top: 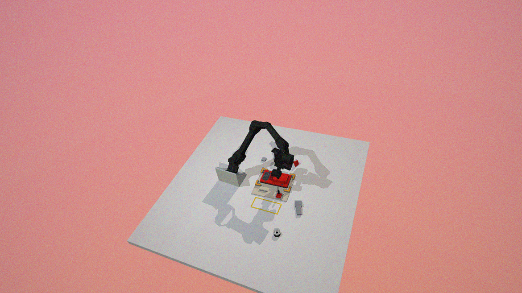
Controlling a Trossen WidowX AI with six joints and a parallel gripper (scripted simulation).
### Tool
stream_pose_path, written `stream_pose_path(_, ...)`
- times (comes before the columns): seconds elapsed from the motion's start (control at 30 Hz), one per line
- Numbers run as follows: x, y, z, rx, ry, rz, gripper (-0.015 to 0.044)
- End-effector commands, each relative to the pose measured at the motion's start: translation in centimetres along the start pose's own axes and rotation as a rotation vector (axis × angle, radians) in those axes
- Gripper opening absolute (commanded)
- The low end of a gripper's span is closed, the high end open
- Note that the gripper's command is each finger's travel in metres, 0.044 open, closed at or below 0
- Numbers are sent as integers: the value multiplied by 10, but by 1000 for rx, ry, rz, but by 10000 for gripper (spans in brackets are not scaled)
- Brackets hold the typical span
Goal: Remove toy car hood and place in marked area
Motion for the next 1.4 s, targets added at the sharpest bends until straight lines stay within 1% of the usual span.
stream_pose_path(0.0, 0, 0, -3, 2, -3, -4, 440)
stream_pose_path(1.37, 1, 0, -27, 2, -5, -4, 440)
Point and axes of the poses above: the point midway between the two fingers, 35 mm back from their tips, its own z axis back along the fingers, its own x axis across the jaws, y = z × x, the point moved 4 cm from there along z, back along the fingers, and after that the axes turned 4 degrees about -z, right-handed, at the moved point
